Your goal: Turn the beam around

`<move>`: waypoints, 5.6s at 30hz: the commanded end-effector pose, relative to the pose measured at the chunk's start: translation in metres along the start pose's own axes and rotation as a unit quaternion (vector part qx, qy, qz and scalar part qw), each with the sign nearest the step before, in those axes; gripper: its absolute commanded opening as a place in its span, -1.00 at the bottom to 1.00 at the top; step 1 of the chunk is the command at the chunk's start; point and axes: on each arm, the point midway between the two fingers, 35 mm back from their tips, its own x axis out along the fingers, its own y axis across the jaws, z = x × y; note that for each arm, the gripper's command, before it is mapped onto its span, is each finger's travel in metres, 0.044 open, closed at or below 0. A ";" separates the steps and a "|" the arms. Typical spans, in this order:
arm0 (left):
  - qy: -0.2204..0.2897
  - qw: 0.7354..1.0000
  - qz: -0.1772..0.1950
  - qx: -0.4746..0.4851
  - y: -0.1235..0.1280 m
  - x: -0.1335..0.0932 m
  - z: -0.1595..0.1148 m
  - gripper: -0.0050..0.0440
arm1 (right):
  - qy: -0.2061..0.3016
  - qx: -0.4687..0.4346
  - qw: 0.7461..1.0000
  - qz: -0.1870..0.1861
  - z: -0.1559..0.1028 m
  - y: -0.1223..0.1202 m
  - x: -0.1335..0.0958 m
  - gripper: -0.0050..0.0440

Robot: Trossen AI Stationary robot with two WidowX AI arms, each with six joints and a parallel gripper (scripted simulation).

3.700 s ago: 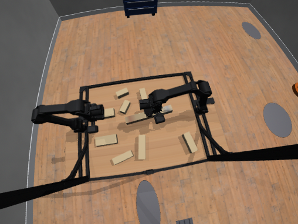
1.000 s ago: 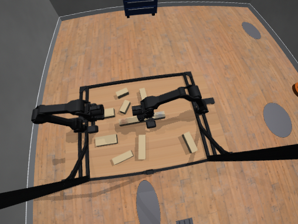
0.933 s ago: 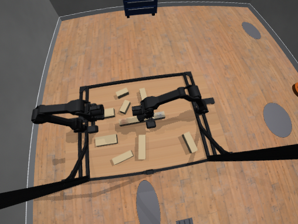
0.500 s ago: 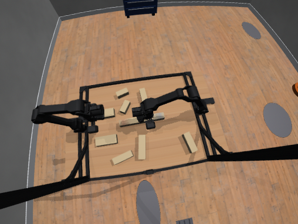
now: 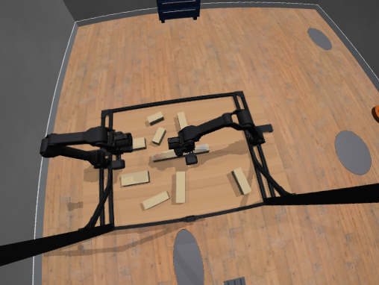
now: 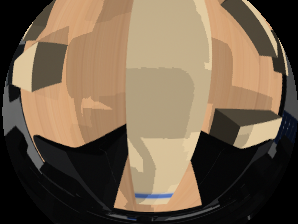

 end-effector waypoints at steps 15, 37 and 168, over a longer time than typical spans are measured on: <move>0.001 1.000 0.000 -0.001 0.000 0.000 0.000 1.00 | 0.000 0.001 1.000 0.001 0.001 0.001 0.004 1.00; 0.001 1.000 0.000 -0.001 0.000 0.000 0.000 1.00 | 0.000 0.001 1.000 0.001 -0.003 0.001 -0.046 1.00; 0.001 1.000 0.000 -0.001 -0.004 0.037 0.109 1.00 | 0.000 0.002 1.000 0.001 -0.249 0.005 -0.115 1.00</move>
